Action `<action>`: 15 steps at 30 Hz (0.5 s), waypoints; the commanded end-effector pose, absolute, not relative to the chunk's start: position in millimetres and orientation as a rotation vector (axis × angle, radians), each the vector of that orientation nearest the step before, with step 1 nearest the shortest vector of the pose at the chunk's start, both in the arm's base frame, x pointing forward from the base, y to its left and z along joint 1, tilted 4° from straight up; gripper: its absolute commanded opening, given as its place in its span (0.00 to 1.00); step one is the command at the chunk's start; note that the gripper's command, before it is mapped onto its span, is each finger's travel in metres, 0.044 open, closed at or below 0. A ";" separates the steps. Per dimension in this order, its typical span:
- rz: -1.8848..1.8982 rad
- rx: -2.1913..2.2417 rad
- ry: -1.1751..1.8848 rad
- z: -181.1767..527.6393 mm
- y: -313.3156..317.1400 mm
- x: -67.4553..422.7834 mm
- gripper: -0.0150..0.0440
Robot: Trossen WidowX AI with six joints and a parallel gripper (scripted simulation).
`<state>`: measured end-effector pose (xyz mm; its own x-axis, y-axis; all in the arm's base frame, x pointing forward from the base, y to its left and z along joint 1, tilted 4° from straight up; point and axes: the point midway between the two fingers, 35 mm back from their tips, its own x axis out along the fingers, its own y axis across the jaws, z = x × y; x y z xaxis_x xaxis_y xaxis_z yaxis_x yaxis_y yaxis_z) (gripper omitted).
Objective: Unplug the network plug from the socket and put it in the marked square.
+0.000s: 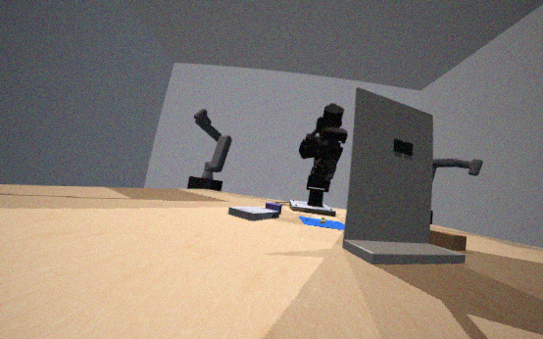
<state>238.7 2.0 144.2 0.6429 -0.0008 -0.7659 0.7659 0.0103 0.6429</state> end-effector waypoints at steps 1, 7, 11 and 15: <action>-0.678 1.451 0.684 145.1 2.0 239.1 0.52; -0.677 1.451 0.683 162.4 2.2 239.8 0.52; -0.677 1.451 0.682 174.3 2.3 239.8 0.52; -0.677 1.452 0.682 186.0 2.3 239.2 0.52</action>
